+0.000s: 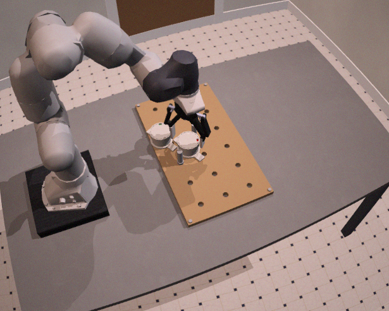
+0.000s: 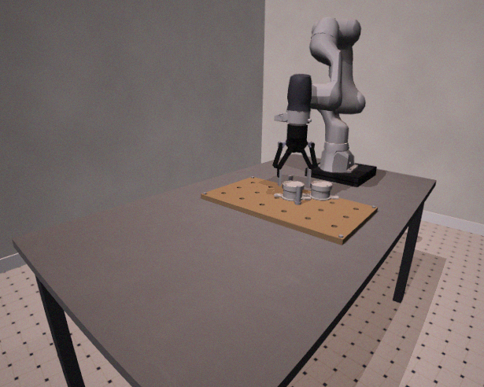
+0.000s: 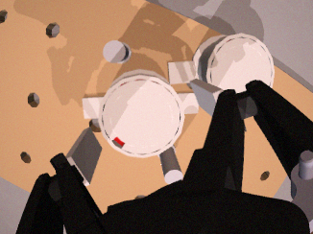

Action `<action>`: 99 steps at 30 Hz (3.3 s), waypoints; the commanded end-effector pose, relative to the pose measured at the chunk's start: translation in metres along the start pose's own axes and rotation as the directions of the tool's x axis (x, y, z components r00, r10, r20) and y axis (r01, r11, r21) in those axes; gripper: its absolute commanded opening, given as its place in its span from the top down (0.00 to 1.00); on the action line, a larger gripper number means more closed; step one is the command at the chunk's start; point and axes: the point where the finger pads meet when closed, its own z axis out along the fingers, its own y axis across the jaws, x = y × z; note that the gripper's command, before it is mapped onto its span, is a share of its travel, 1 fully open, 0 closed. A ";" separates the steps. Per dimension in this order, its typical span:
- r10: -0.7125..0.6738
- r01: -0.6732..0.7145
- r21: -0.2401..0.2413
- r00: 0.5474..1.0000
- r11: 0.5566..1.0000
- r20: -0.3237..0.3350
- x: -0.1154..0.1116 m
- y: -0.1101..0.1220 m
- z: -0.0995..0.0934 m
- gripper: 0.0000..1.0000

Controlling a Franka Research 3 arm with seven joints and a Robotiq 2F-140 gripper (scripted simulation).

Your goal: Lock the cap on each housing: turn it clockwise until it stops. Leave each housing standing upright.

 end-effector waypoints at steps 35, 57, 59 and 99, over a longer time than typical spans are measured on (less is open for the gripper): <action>0.007 -0.007 -0.003 1.000 1.000 -0.001 0.000 0.002 -0.022 0.22; 0.007 -0.007 -0.003 1.000 1.000 -0.001 0.000 0.002 -0.061 0.22; 0.007 -0.007 -0.003 1.000 1.000 -0.001 0.000 0.002 -0.063 0.22; -0.351 0.351 -0.003 0.936 0.936 0.000 -0.001 -0.003 -0.068 0.22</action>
